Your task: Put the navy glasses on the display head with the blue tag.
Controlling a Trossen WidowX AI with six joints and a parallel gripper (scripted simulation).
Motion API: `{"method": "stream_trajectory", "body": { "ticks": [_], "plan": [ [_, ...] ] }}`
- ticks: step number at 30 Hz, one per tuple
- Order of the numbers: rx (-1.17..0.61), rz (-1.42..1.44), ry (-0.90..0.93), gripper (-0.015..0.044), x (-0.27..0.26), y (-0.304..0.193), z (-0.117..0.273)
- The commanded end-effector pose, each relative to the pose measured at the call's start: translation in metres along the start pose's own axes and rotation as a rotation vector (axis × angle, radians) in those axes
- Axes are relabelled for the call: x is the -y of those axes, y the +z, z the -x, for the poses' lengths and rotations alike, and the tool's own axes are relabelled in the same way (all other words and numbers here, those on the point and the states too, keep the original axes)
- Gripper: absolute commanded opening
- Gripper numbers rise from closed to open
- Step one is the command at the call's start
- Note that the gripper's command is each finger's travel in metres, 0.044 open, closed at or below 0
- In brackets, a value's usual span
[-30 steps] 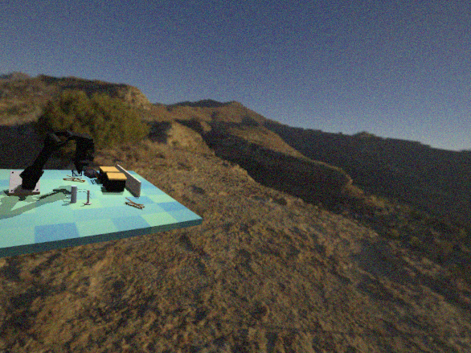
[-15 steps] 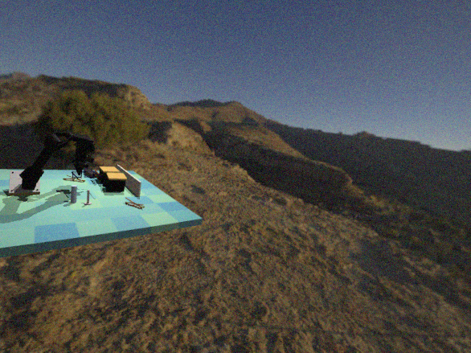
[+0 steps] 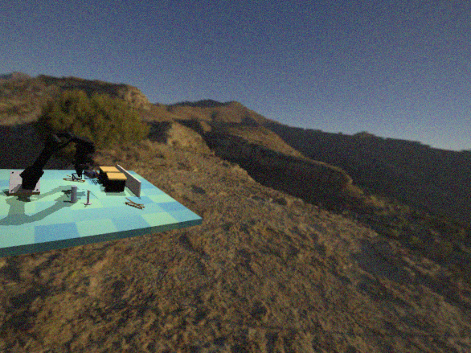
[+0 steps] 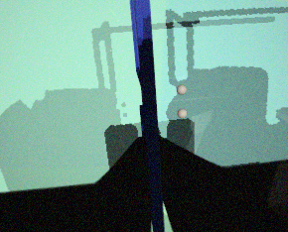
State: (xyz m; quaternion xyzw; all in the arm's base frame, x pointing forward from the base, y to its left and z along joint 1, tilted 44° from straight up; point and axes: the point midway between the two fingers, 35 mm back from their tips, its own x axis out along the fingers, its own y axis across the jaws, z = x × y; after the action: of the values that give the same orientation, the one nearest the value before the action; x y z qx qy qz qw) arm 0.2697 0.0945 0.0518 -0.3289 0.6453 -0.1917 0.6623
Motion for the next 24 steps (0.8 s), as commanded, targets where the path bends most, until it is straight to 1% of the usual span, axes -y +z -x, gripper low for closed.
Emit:
{"method": "stream_trajectory", "body": {
  "ticks": [1, 24],
  "plan": [
    [-0.001, 0.006, -0.005, 0.0000, 0.000, -0.001, -0.006],
    [0.000, 0.006, -0.005, 0.0000, 0.000, 0.000, -0.025]
  ]
}}
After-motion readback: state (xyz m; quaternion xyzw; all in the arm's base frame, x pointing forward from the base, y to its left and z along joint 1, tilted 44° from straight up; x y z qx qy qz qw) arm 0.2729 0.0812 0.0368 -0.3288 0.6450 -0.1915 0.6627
